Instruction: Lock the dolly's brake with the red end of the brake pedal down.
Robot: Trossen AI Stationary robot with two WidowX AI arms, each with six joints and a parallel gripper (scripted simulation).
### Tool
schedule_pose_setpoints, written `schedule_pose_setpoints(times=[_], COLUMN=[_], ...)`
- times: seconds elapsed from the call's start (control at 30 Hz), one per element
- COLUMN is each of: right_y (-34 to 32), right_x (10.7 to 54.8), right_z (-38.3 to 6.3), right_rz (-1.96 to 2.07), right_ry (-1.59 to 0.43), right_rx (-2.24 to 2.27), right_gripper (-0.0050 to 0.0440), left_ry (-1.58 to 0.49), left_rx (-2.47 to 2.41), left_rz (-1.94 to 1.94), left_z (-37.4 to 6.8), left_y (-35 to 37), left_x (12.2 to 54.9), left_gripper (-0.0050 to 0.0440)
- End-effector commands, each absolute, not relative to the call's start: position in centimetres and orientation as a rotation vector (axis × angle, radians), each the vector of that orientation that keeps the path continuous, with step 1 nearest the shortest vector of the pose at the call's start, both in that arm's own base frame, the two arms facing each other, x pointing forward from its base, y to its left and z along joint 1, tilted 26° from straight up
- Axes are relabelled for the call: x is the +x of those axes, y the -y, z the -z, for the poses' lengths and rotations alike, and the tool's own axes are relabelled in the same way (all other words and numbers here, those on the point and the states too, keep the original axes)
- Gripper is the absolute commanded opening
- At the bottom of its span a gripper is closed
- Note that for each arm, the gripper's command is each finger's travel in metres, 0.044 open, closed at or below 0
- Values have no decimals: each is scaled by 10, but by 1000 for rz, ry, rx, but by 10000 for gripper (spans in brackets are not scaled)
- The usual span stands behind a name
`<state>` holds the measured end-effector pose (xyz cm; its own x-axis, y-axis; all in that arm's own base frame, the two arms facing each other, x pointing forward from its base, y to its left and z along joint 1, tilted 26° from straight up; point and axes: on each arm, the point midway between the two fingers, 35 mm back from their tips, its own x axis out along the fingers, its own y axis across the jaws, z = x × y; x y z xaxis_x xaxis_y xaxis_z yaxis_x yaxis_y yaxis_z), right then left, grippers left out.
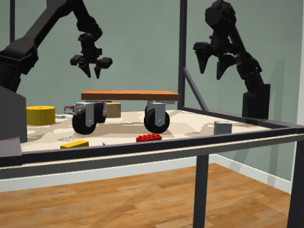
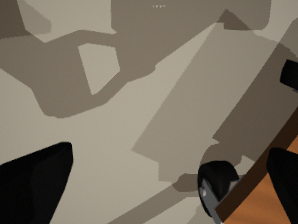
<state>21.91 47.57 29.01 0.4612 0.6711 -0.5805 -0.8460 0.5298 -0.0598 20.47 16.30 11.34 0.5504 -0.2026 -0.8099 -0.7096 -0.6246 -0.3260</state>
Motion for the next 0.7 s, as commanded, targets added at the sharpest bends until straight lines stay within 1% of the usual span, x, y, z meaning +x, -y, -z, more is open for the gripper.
schedule_pose_setpoints(times=[0.0, 0.03, 0.1, 0.2, 0.23, 0.43, 0.6, 0.67], right_y=[-432, -421, -421, -383, -369, -282, -207, -207], right_x=[240, 247, 247, 267, 273, 297, 301, 301], right_z=[-314, -311, -311, -300, -296, -269, -244, -244], right_rz=[-933, -923, -923, -890, -878, -816, -765, -765], right_ry=[-503, -511, -511, -541, -553, -638, -723, -723], right_rx=[-373, -390, -390, -445, -464, -559, -605, -605], right_gripper=[104, 80, 80, 8, 0, 0, 0, 0], left_ry=[-756, -768, -768, -799, -808, -832, -820, -820], left_rx=[-1977, -1929, -1929, -1767, -1710, -1374, -1121, -1121], left_rz=[-944, -924, -924, -855, -828, -658, -523, -523], left_z=[-113, -112, -112, -110, -109, -107, -107, -107], left_y=[-153, -149, -149, -137, -132, -102, -73, -73], left_x=[215, 219, 219, 231, 235, 259, 274, 274], left_gripper=[440, 440, 440, 440, 440, 440, 440, 440])
